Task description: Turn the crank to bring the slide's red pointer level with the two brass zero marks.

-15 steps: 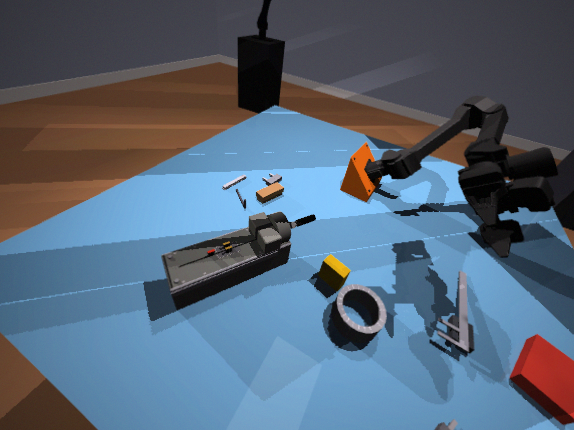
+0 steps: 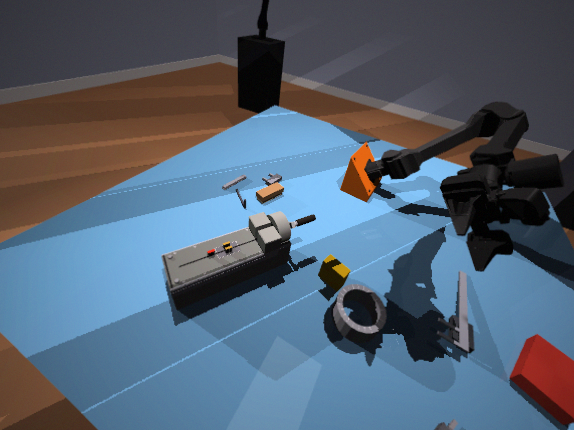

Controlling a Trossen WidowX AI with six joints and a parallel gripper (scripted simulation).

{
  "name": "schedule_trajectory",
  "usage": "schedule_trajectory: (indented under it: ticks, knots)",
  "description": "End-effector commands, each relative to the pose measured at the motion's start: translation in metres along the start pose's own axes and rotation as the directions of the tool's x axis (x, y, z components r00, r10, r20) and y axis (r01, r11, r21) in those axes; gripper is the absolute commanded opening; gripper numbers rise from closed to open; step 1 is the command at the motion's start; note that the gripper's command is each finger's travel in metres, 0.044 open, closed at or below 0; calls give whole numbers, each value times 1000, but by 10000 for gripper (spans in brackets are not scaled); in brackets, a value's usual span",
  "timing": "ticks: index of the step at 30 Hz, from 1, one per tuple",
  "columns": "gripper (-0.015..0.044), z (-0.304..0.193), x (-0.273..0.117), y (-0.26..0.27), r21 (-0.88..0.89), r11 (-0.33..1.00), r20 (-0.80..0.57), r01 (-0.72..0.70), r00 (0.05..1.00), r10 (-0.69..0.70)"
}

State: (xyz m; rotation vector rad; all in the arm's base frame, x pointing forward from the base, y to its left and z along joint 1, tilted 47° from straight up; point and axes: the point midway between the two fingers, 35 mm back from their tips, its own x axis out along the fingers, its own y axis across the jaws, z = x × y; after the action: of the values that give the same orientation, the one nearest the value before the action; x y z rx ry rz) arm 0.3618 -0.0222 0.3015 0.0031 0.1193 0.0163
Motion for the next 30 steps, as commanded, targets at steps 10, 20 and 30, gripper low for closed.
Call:
schedule_trajectory:
  ticks: [10, 20, 30]
  knots:
    - [440, -31, 51, -53, 70, 997, -189, 19, 982, -5]
    - [440, -66, 84, -99, 161, 987, -321, 24, 947, 29]
    - [440, -106, 107, -143, 283, 959, -418, 26, 903, 99]
